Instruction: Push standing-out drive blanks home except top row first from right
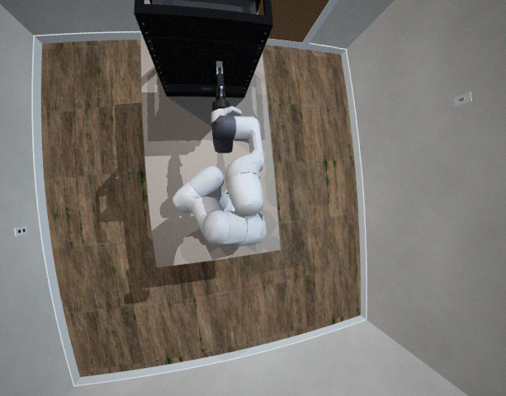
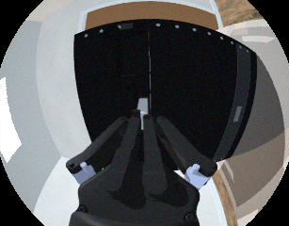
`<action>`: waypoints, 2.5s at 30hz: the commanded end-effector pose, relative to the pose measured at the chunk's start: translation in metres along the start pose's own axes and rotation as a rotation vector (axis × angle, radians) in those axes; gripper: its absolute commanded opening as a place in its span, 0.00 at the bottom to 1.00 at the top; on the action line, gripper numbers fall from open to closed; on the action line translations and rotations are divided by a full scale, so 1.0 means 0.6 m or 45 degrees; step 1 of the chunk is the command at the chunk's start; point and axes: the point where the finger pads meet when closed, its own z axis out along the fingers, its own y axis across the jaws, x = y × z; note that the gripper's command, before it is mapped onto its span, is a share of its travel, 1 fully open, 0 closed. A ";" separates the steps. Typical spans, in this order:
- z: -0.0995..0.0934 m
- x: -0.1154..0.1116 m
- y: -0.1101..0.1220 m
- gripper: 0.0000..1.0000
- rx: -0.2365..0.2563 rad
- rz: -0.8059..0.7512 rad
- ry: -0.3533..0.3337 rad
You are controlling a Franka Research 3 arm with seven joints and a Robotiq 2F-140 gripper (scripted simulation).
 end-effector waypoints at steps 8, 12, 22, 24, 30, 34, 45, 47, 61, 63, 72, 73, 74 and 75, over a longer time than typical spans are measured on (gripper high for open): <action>0.019 0.000 -0.005 0.00 0.006 -0.003 0.001; 0.019 0.000 -0.005 0.00 0.006 -0.003 0.001; 0.029 0.000 -0.007 0.00 0.006 -0.003 0.001; 0.033 0.001 -0.007 0.00 0.006 -0.003 0.001; 0.036 0.001 -0.008 0.00 0.006 -0.003 0.001; 0.036 0.001 -0.008 0.00 0.006 -0.003 0.001; 0.041 0.001 -0.010 0.00 0.006 -0.003 0.001; 0.041 0.001 -0.010 0.00 0.006 -0.003 0.001; 0.046 0.002 -0.012 0.00 0.006 -0.003 0.001; 0.046 0.002 -0.012 0.00 0.006 -0.003 0.001; 0.047 0.002 -0.012 0.00 0.006 -0.003 0.001; 0.048 0.002 -0.013 0.00 0.006 -0.003 0.001; 0.049 0.002 -0.013 0.00 0.006 -0.003 0.001; 0.050 0.002 -0.013 0.00 0.006 -0.003 0.001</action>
